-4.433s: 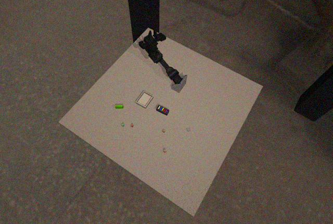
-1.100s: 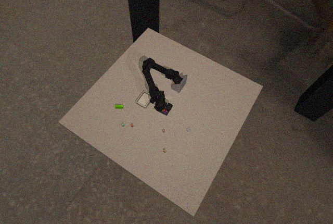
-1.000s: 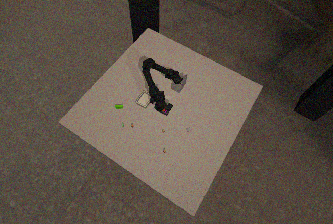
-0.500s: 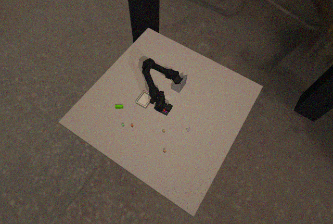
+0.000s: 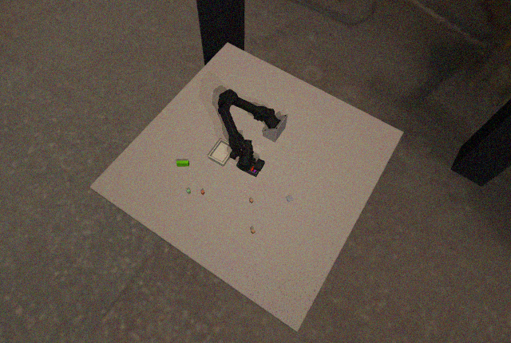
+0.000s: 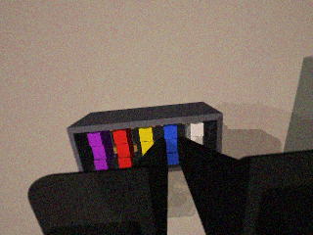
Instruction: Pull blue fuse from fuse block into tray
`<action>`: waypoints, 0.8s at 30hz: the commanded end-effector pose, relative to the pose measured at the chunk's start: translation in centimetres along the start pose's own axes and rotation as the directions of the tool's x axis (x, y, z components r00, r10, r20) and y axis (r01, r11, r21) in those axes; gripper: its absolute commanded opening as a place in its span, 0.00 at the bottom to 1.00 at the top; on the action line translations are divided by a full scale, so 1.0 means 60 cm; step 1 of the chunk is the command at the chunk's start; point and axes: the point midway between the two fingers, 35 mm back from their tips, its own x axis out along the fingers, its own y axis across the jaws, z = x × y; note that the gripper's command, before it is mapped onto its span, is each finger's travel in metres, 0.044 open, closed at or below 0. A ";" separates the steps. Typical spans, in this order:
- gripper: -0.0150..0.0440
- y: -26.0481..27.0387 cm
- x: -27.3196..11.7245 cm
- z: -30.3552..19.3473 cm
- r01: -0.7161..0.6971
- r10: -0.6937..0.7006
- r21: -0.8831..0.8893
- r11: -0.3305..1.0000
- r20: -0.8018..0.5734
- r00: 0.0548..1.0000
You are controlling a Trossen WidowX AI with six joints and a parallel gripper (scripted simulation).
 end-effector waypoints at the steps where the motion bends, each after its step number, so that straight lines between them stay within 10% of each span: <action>1: 0.25 0.000 0.000 0.000 0.000 0.000 0.000 1.000 0.000 1.000; 24: 0.25 0.001 -0.016 0.001 0.000 0.000 -0.001 1.000 0.001 1.000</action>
